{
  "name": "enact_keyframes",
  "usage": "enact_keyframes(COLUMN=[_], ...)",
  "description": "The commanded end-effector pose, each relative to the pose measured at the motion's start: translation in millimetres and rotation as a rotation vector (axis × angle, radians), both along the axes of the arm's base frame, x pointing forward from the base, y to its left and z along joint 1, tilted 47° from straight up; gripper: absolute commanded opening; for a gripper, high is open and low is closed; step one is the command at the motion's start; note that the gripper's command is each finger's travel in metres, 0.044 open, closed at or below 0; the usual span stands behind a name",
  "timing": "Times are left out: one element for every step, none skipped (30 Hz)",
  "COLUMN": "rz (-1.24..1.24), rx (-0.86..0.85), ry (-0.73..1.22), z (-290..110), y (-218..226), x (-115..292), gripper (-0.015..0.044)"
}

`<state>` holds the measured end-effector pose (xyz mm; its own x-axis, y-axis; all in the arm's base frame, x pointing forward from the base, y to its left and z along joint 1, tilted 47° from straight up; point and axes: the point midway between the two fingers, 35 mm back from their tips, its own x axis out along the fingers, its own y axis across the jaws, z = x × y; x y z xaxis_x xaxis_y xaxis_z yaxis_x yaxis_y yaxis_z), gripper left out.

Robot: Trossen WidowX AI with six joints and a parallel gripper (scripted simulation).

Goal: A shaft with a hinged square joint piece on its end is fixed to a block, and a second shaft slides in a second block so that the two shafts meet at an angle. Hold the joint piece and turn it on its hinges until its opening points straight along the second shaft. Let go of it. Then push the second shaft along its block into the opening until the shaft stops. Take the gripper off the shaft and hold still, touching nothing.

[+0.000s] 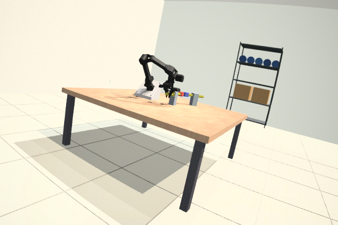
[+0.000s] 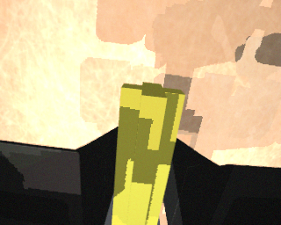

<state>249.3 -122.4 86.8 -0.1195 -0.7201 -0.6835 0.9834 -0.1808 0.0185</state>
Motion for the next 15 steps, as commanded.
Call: enact_keyframes(rz=[0.001, 0.001, 0.001, 0.001, 0.001, 0.001, 0.001, 0.001, 0.001, 0.001, 0.001, 0.001, 0.001, 0.001, 0.001], rx=[0.000, 0.000, 0.000, 0.000, 0.000, 0.000, 0.000, 0.000, 0.000, 0.000, 0.000, 0.000, 0.000, 0.000, 0.000], ry=[0.000, 0.000, 0.000, 0.000, 0.000, 0.000, 0.000, 0.000, 0.000, 0.000, 0.000, 0.000, 0.000, 0.000, 0.000], z=[0.0, 0.0, 0.0, 0.0, 0.0, 0.0, 0.0, 0.0, 0.0, 0.0, 0.0, 0.0, 0.0, 0.0, 0.0], y=[0.1, 0.1, 0.1, 0.1, 0.1, 0.1, 0.1, 0.1, 0.1, 0.1, 0.1, 0.1, 0.1, 0.1, 0.1], x=[0.2, 0.2, 0.2, 0.2, 0.2, 0.2, 0.2, 0.2, 0.2, 0.2, 0.2, 0.2, 0.2, 0.2, 0.2], gripper=[0.0053, 0.0067, 0.0067, 0.0067, 0.0067, 0.0067, 0.0067, 0.0093, 0.0119, 0.0146, 0.0172, 0.0198, 0.0224, 0.0251, 0.0277])
